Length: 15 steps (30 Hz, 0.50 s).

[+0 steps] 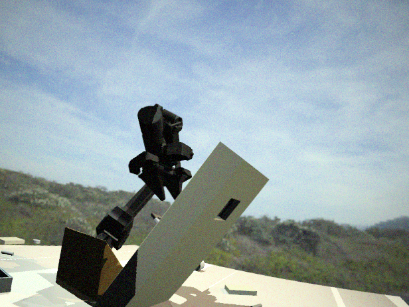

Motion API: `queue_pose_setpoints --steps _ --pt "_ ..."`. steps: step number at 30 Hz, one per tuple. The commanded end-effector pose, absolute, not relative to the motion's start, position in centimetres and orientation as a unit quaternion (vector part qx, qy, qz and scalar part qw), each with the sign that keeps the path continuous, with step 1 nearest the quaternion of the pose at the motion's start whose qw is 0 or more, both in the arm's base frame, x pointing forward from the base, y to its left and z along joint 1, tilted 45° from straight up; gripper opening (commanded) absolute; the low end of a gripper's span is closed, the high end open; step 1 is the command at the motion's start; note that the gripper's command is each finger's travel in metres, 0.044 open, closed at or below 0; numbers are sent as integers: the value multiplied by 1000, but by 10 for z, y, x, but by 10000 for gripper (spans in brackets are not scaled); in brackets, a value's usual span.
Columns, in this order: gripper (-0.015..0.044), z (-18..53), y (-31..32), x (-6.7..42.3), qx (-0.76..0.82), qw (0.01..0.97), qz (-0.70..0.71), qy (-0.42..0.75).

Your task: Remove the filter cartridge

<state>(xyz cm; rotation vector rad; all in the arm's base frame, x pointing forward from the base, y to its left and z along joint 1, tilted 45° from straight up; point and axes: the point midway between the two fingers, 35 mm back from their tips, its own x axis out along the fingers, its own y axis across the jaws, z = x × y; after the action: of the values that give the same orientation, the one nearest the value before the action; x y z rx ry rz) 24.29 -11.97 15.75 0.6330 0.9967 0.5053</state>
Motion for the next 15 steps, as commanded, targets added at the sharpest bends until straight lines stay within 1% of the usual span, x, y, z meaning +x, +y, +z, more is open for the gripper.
queue_pose_setpoints --steps 1,15 --pt "305 153 -115 246 297 800 234 466" --pt "305 140 -99 256 297 800 235 465"
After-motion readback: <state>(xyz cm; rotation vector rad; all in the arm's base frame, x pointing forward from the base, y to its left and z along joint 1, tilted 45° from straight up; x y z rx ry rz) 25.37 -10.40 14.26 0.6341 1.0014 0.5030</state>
